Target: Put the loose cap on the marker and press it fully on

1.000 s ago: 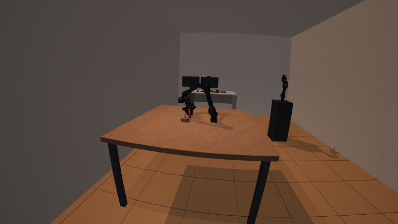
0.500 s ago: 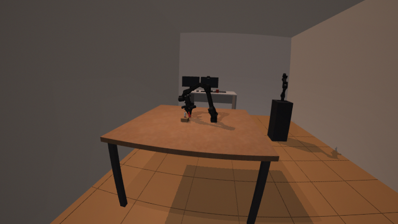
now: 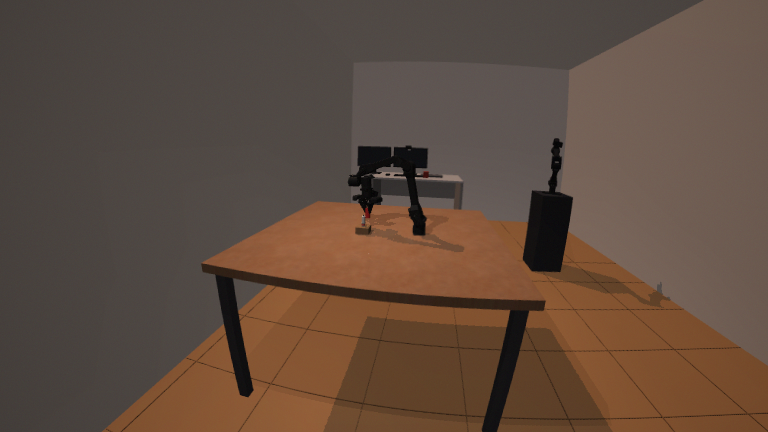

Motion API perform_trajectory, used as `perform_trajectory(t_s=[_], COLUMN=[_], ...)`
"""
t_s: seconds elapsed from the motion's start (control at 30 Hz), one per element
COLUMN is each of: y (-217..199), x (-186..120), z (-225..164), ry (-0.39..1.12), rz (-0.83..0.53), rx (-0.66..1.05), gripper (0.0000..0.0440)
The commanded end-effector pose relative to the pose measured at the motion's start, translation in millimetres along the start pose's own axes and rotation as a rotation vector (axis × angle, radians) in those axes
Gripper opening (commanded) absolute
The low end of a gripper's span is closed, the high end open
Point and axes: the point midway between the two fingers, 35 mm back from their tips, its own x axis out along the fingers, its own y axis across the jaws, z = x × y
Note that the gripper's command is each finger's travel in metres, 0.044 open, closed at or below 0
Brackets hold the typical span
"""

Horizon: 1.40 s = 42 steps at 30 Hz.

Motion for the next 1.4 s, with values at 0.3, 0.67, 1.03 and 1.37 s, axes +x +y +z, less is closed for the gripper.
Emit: perform_trajectory(t_s=[0.3,0.67,1.03,1.37], y=[-20,-46,-61,-62], x=[-36,-53,-53,-37], z=[-42,-77,-94,-95], ry=[0.024,0.032,0.018,-0.004], rz=[0.032,0.024,0.001,-0.026], rx=[-0.041,-0.081,-0.104,-0.104], gripper=[0.0102,0.0083,0.0063,0.0050])
